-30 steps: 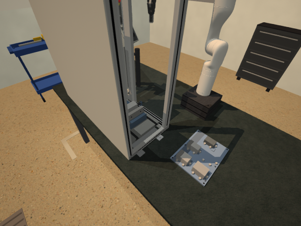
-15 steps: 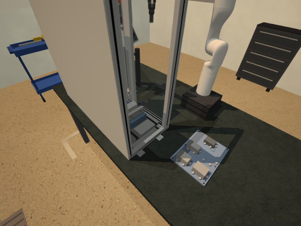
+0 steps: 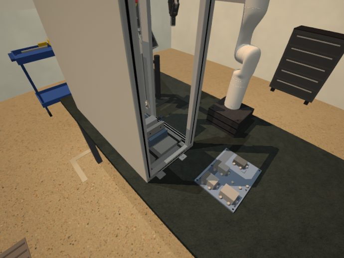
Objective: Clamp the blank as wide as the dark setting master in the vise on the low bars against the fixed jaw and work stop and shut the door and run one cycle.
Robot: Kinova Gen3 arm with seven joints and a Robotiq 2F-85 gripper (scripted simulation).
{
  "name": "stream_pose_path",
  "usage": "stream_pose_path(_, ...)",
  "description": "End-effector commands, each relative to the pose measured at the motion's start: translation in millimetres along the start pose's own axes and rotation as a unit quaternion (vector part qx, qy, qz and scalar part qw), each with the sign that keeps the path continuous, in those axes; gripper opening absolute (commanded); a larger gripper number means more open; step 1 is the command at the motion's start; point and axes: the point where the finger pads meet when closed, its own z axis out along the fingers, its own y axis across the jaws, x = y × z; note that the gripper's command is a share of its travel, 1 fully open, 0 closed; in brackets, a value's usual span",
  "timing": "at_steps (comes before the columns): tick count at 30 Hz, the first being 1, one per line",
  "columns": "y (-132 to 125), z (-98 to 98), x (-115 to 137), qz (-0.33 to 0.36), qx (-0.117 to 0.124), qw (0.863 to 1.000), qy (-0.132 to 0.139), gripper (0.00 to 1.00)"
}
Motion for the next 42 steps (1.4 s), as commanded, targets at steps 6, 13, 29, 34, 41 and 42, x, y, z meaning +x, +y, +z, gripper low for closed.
stream_pose_path(6,-0.2,-0.4,0.0,-0.075,-0.001,0.997,-0.001,0.10)
stream_pose_path(13,-0.1,-0.4,0.0,-0.098,-0.001,0.995,-0.001,0.10)
stream_pose_path(29,-0.2,-0.4,0.0,-0.189,-0.001,0.982,-0.001,0.10)
stream_pose_path(34,-0.2,-0.5,0.0,-0.290,-0.001,0.957,-0.001,0.10)
stream_pose_path(41,-0.2,-0.5,0.0,-0.290,-0.001,0.957,-0.001,0.10)
stream_pose_path(42,-0.2,-0.5,0.0,-0.290,-0.001,0.957,-0.001,0.10)
